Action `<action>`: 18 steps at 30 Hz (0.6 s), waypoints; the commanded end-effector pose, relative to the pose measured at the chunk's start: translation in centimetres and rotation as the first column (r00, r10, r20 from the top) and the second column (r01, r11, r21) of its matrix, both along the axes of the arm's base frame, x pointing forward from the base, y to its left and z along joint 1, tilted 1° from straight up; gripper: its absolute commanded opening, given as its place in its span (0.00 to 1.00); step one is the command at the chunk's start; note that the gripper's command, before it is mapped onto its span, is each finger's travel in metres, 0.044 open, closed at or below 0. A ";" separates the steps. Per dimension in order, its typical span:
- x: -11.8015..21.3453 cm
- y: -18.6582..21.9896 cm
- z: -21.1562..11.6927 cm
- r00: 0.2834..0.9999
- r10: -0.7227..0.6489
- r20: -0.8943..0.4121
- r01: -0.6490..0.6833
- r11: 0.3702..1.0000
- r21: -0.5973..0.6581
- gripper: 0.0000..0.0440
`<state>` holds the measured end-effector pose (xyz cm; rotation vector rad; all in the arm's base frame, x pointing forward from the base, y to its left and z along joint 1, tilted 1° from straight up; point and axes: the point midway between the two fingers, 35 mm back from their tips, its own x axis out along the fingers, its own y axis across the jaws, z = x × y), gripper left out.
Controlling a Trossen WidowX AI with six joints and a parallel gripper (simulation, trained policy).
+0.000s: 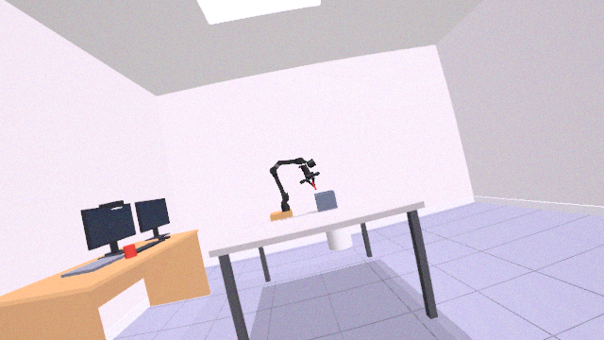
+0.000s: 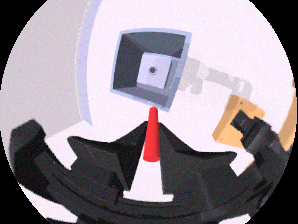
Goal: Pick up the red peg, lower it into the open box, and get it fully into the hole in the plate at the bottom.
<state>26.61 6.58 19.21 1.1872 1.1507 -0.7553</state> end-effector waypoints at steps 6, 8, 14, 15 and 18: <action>1.3 -2.0 -0.8 0.999 -0.025 -0.041 0.024 0.999 -0.021 0.00; 1.6 -2.4 -1.0 0.998 -0.029 -0.049 0.028 0.999 -0.022 0.00; 2.5 -3.5 -1.6 0.997 -0.037 -0.074 0.036 0.999 -0.025 0.00; 2.7 -3.7 -1.8 0.996 -0.038 -0.078 0.036 0.999 -0.026 0.00; 3.2 -4.2 -2.2 0.995 -0.039 -0.089 0.037 0.999 -0.026 0.00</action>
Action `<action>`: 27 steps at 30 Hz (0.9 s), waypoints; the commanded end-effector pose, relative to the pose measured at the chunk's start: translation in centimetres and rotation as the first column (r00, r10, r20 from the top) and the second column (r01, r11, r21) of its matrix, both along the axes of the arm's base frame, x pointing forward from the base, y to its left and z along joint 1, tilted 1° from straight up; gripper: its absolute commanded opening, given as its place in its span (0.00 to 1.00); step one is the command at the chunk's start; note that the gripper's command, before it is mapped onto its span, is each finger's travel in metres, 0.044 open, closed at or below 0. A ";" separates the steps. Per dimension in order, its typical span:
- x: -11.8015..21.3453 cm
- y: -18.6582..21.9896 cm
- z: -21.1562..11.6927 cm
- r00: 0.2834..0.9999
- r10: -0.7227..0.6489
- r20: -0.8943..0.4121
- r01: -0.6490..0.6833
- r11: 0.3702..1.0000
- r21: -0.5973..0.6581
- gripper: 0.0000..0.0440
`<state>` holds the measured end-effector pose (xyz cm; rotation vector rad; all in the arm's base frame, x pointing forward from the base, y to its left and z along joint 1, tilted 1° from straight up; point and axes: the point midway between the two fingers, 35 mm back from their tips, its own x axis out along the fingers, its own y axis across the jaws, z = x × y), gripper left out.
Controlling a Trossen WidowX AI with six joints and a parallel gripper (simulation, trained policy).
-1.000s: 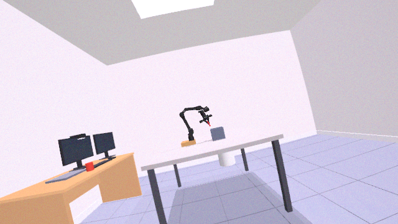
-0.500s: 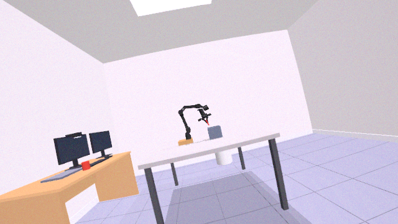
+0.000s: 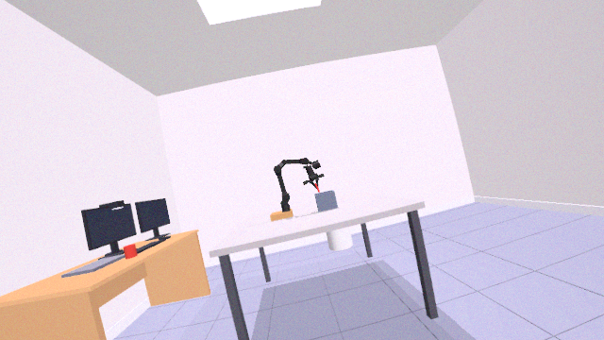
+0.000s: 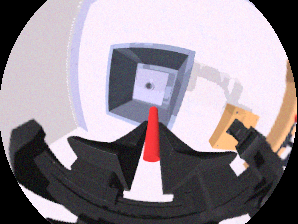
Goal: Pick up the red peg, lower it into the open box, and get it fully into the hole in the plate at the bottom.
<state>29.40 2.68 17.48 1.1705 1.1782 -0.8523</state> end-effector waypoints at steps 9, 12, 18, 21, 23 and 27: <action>1.7 -1.7 -2.6 0.999 0.002 -0.050 -0.001 1.000 0.004 0.00; 2.2 -2.0 -3.4 0.998 0.005 -0.059 -0.004 1.000 0.008 0.00; 3.1 -2.2 -5.2 0.997 0.012 -0.075 -0.010 1.000 0.023 0.00; 3.5 -2.2 -6.0 0.997 0.018 -0.079 -0.015 0.999 0.030 0.00; 3.8 -2.3 -6.4 0.997 0.023 -0.079 -0.021 0.999 0.034 0.00; 4.3 -2.3 -7.5 0.996 0.040 -0.084 -0.037 0.999 0.038 0.00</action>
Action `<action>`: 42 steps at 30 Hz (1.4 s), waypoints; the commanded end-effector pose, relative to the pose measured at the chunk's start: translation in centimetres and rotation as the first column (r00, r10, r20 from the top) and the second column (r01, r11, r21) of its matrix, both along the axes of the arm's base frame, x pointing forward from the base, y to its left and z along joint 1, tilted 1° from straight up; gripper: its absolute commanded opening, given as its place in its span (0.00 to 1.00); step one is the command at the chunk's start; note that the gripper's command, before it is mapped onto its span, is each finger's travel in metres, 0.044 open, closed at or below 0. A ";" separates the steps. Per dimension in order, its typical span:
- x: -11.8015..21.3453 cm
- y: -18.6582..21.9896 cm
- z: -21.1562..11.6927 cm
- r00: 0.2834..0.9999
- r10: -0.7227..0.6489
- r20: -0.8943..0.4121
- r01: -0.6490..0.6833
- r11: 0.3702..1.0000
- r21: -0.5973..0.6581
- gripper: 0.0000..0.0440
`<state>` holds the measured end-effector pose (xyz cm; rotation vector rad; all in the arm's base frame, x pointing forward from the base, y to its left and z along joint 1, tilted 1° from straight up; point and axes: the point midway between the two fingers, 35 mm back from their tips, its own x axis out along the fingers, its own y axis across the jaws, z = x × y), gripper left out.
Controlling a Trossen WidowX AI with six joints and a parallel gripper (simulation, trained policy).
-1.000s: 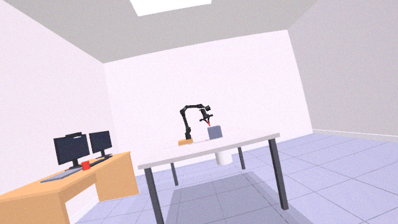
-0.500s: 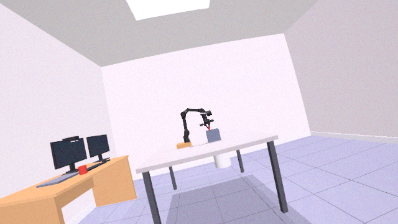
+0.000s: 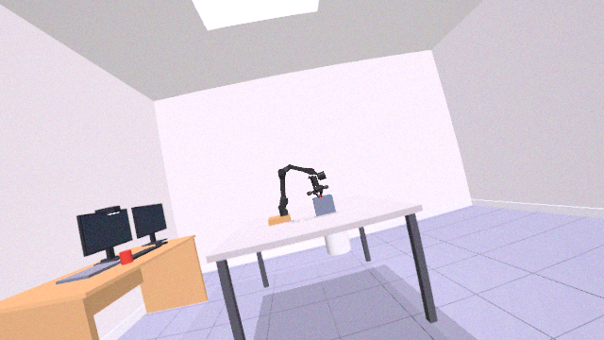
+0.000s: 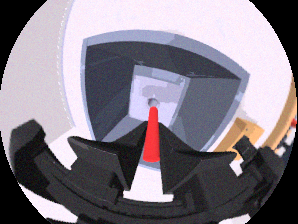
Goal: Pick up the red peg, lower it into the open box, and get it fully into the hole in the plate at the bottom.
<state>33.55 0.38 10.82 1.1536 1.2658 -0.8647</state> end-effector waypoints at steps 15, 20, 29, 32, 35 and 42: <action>1.1 0.1 -4.0 0.996 0.070 -0.054 -0.071 0.997 -0.002 0.21; 1.0 0.4 -3.8 0.995 0.076 -0.070 -0.074 0.997 0.027 0.22; 2.2 0.0 -1.5 0.997 0.063 -0.050 -0.057 0.992 0.112 0.29; 2.7 0.0 -0.5 0.998 0.060 -0.034 -0.054 0.988 0.148 0.31; 3.0 0.0 0.4 0.998 0.059 -0.018 -0.055 0.982 0.182 0.33; 3.7 -0.1 1.8 0.998 0.058 0.011 -0.059 0.966 0.252 0.40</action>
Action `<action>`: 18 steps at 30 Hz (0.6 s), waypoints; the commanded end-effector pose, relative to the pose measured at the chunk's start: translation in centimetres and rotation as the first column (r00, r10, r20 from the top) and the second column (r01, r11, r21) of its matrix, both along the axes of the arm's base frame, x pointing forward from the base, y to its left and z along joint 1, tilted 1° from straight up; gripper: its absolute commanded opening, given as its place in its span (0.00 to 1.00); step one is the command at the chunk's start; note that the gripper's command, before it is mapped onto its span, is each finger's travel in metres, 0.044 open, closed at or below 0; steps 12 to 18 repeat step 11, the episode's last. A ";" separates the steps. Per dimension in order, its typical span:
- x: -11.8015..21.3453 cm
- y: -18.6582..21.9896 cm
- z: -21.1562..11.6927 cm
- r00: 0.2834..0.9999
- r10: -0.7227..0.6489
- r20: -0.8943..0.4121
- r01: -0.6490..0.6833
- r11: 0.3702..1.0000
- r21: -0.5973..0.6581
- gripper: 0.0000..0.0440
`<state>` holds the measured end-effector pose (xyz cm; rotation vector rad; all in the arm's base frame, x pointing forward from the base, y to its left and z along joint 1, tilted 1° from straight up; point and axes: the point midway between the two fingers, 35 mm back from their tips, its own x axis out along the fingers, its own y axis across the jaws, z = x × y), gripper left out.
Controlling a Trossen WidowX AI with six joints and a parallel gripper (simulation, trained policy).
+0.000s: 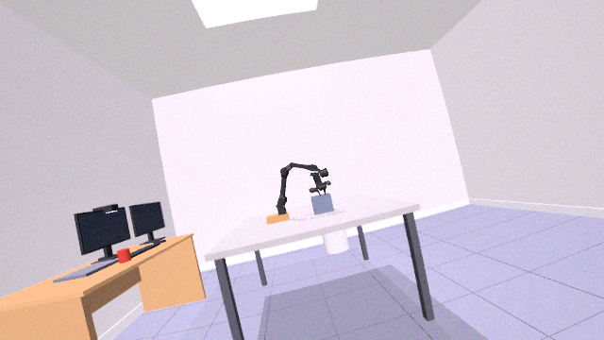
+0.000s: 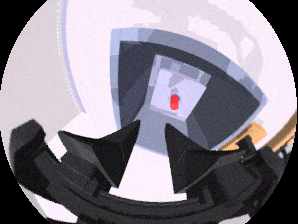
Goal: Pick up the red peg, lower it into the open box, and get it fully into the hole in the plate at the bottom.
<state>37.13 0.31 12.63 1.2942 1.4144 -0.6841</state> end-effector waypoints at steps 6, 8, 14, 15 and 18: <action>0.6 -0.2 0.5 1.000 0.002 0.001 -0.002 0.998 0.070 0.48; 0.7 -0.3 0.6 1.000 0.003 0.001 -0.003 0.997 0.078 0.48; 1.0 -0.6 0.7 1.000 0.008 0.007 -0.008 0.996 0.083 0.47; 1.0 -0.6 0.7 1.000 0.008 0.007 -0.008 0.996 0.083 0.47; 1.0 -0.6 0.7 1.000 0.008 0.007 -0.008 0.996 0.083 0.47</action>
